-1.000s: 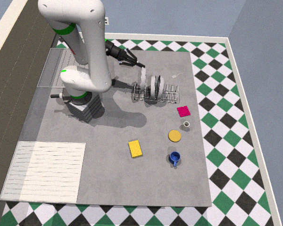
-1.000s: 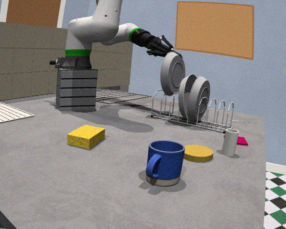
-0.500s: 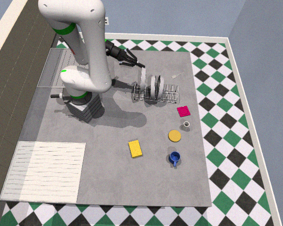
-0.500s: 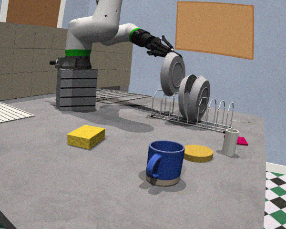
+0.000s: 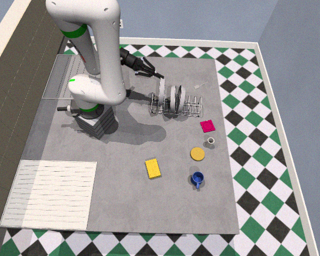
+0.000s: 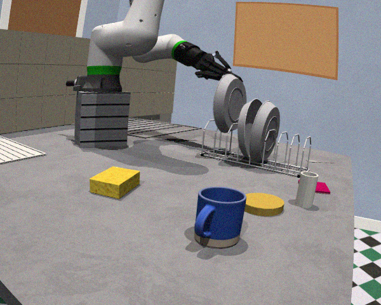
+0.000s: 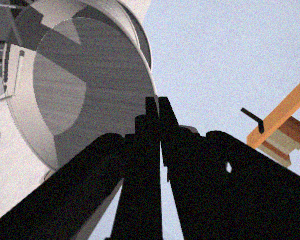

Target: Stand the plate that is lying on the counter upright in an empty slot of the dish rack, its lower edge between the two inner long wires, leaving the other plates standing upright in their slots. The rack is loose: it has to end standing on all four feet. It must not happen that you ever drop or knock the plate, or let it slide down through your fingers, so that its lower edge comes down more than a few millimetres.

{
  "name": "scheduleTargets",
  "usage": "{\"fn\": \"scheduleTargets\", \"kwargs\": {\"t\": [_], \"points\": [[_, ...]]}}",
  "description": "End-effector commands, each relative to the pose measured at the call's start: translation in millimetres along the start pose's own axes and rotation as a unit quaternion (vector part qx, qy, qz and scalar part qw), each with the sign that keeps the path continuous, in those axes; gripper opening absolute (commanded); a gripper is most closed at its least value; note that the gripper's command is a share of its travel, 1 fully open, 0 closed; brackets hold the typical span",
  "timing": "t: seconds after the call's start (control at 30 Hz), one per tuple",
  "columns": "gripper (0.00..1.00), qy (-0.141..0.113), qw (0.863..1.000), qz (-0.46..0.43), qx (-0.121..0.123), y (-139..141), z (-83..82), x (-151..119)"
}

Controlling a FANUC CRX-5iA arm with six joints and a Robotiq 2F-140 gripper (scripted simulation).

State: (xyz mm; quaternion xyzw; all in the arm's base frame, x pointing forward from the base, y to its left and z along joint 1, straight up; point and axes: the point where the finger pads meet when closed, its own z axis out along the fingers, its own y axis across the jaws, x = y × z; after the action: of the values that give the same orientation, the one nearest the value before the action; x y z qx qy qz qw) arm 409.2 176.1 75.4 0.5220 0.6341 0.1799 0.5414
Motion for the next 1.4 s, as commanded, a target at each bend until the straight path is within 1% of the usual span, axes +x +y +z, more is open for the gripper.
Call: {"fn": "scheduleTargets", "kwargs": {"t": [0.0, 0.37, 0.97, 1.37], "points": [[0.1, 0.0, 1.0, 0.0, 0.0, -4.6, 2.3, 3.3], [0.1, 0.0, 1.0, 0.0, 0.0, -10.2, 4.8, 6.9], [0.1, 0.0, 1.0, 0.0, 0.0, -11.4, 5.3, 7.6], [0.1, 0.0, 1.0, 0.0, 0.0, -20.0, 9.1, 13.1]]}}
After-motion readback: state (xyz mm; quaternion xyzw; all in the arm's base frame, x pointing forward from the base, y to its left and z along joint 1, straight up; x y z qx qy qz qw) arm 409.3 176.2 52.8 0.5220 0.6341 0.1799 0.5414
